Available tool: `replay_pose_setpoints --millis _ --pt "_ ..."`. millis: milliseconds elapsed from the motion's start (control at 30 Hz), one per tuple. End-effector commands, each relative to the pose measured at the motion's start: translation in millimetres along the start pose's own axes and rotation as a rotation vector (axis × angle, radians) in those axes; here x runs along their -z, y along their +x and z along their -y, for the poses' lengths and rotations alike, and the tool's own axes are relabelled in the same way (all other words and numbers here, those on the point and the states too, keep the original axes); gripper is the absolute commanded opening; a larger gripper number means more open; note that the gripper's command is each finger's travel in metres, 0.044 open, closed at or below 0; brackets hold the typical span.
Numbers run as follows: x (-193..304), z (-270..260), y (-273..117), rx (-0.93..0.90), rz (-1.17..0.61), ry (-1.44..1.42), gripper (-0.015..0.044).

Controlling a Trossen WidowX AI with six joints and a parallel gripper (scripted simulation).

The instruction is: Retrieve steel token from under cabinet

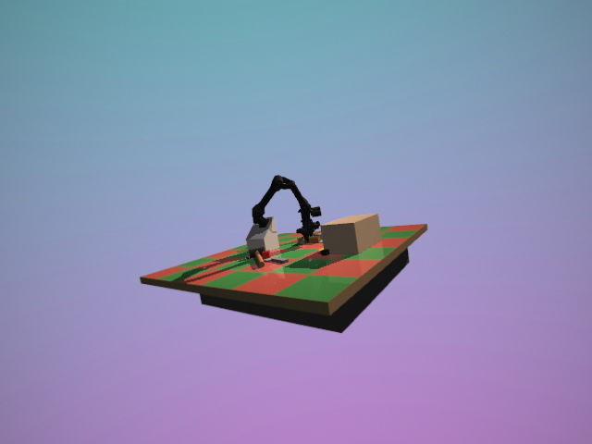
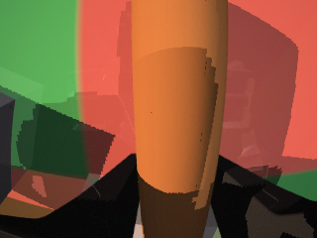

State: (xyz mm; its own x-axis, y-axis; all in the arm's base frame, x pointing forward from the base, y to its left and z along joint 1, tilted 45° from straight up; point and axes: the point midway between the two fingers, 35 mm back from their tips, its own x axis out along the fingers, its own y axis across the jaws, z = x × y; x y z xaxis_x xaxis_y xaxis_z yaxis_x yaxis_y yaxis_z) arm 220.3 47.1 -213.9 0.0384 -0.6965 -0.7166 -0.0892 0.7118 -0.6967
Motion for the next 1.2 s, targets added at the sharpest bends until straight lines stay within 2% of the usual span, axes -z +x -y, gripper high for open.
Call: replay_pose_setpoints --millis 0,533,800,967,1067,1167 --pt "-2.9 -1.3 -1.3 -0.003 0.007 0.045 0.0" --pt "-2.8 -1.3 -1.4 -0.003 0.007 0.162 0.0" --pt "0.1 -0.1 0.1 -0.001 -0.001 0.142 0.02" --pt "0.0 -0.1 0.2 -0.001 -0.001 0.142 0.02" --pt "0.2 -0.1 0.3 -0.003 0.006 0.141 0.027" --pt "-0.4 -0.7 0.7 -0.003 0.007 0.144 0.027"
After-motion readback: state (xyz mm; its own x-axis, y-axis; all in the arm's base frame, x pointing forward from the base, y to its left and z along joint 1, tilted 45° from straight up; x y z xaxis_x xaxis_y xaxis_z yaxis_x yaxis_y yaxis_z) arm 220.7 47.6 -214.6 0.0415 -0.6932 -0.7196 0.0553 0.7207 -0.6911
